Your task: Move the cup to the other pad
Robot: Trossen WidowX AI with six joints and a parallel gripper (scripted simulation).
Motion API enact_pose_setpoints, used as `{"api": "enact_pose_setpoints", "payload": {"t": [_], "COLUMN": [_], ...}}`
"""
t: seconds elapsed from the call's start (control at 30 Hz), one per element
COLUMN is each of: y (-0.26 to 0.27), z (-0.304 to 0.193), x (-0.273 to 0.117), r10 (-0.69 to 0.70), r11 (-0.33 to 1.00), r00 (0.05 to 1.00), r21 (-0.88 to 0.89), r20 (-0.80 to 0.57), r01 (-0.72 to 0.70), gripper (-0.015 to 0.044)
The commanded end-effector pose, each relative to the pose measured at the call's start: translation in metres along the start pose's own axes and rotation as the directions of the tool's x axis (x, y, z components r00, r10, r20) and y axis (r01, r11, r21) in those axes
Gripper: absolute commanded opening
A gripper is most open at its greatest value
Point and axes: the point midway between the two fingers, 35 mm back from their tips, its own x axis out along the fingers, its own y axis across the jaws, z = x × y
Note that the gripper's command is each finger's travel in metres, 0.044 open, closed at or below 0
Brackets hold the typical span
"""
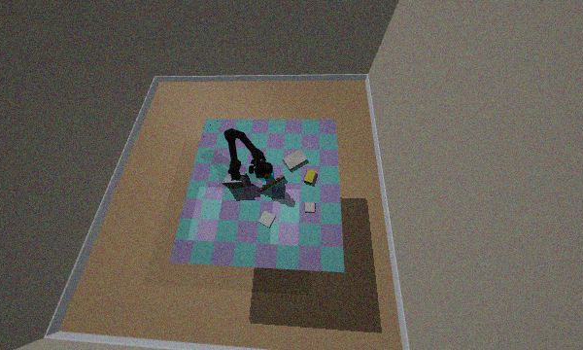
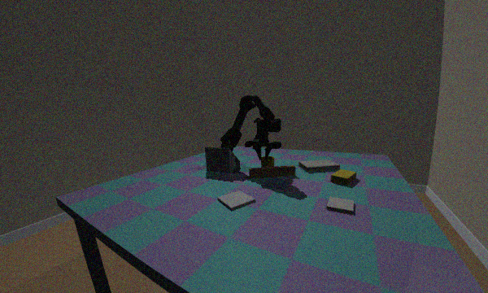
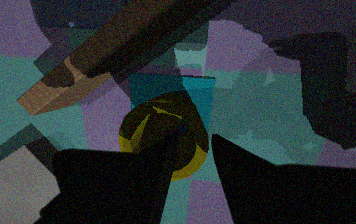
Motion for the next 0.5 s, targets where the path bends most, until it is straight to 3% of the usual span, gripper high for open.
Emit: {"api": "enact_pose_setpoints", "payload": {"t": [0.0, 0.47], "y": [0.001, 0.001], "z": [0.001, 0.001], "x": [-0.008, -0.027], "r10": [0.003, 0.003], "r11": [1.0, 1.0], "r00": [1.0, 1.0], "r21": [-0.002, -0.001], "r20": [0.005, 0.003], "r01": [-0.003, -0.003], "gripper": [0.0147, 0.0147]}}
